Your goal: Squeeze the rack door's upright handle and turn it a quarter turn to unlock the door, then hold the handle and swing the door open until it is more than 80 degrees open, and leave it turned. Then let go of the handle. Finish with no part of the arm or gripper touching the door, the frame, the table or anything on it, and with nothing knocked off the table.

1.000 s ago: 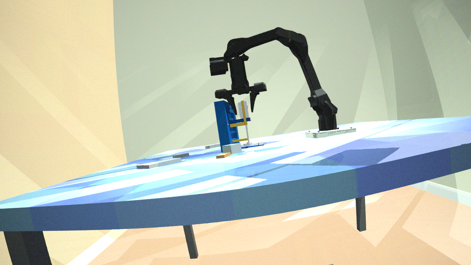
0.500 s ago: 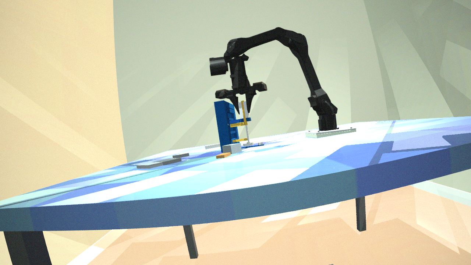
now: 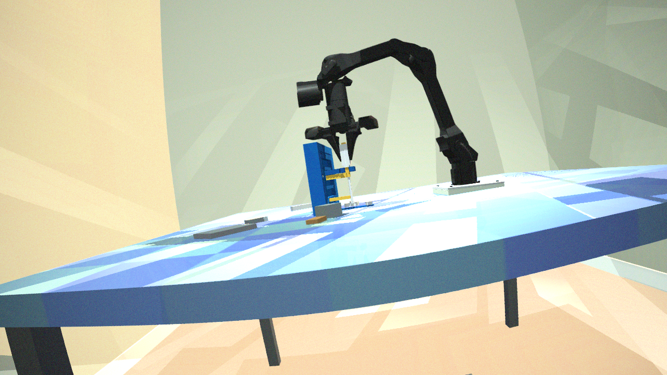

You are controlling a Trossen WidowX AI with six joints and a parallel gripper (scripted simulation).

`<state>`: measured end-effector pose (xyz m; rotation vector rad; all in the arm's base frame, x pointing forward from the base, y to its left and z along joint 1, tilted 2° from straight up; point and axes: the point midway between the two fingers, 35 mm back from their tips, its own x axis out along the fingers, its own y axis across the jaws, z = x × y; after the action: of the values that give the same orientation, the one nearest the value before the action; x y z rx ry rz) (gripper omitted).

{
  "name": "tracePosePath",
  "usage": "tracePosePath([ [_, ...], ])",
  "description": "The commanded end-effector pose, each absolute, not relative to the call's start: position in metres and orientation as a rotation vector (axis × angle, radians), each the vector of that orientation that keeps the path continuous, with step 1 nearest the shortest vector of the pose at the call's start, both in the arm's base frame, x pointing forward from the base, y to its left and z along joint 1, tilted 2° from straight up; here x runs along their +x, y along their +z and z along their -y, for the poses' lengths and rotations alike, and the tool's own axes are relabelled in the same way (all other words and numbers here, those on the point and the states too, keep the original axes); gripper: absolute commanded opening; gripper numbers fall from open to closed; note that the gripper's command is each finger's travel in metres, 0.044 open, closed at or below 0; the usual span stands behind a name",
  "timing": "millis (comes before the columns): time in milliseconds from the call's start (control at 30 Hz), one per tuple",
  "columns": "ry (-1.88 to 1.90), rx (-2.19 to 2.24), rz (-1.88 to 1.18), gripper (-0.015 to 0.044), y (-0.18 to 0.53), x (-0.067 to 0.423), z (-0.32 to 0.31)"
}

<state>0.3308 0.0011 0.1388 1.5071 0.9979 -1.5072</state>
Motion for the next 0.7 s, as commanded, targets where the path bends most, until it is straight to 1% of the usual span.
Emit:
tracePosePath([
  [0, -1.477, 1.470, -1.025, 0.0008, 0.137, 0.329, 0.000],
  [667, -1.179, 1.172, -1.242, 0.0008, 0.137, 0.308, 0.005],
])
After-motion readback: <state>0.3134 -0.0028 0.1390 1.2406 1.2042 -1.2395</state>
